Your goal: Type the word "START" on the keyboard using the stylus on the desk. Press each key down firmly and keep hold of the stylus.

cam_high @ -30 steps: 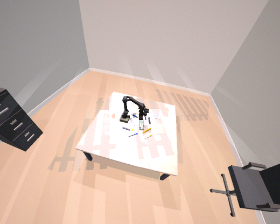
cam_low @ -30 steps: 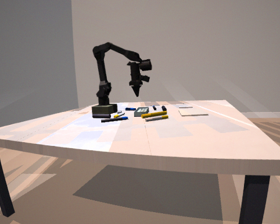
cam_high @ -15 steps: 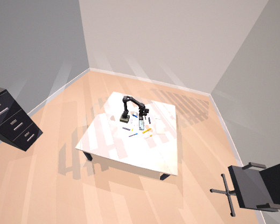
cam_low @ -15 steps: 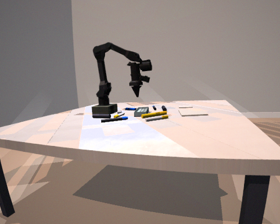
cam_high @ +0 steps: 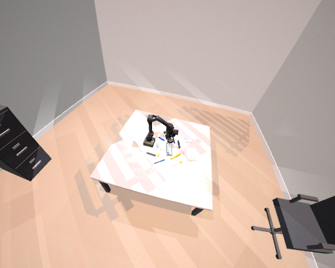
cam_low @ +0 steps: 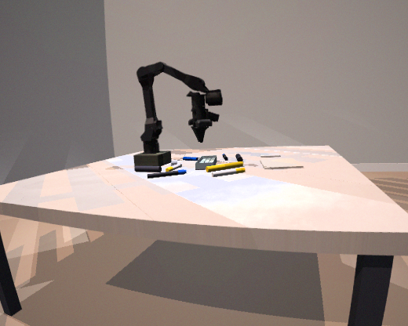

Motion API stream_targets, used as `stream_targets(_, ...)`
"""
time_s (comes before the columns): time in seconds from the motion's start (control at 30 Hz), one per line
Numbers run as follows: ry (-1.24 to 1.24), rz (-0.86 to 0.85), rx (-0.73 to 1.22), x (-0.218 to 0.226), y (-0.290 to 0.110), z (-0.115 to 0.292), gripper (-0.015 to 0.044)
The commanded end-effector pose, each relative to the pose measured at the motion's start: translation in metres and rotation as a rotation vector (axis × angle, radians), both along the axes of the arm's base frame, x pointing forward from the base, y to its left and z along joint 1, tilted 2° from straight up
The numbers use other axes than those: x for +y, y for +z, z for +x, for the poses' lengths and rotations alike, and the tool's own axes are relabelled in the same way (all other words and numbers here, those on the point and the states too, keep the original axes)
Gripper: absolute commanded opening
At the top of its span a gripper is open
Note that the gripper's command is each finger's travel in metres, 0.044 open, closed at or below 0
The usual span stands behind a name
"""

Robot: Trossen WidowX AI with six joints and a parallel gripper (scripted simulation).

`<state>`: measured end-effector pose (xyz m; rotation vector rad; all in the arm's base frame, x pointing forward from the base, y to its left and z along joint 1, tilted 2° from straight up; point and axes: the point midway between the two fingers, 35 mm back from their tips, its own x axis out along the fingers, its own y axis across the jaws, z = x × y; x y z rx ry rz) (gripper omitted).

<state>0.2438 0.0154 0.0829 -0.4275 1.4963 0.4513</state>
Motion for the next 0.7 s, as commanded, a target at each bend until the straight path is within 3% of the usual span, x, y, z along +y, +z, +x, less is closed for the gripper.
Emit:
stream_targets(0.0, 0.466, 0.071, 0.075, 0.025, -0.014, -0.017, 0.0150)
stream_targets(0.4, 1.753, 0.405, 0.090, 0.084, -0.036, -0.070, 0.0150)
stream_targets(0.57, 2.059, 0.521, 0.044, 0.095, -0.039, -0.087, 0.0150)
stream_targets(0.67, 2.113, 0.540, 0.032, 0.097, -0.039, -0.089, 0.0150)
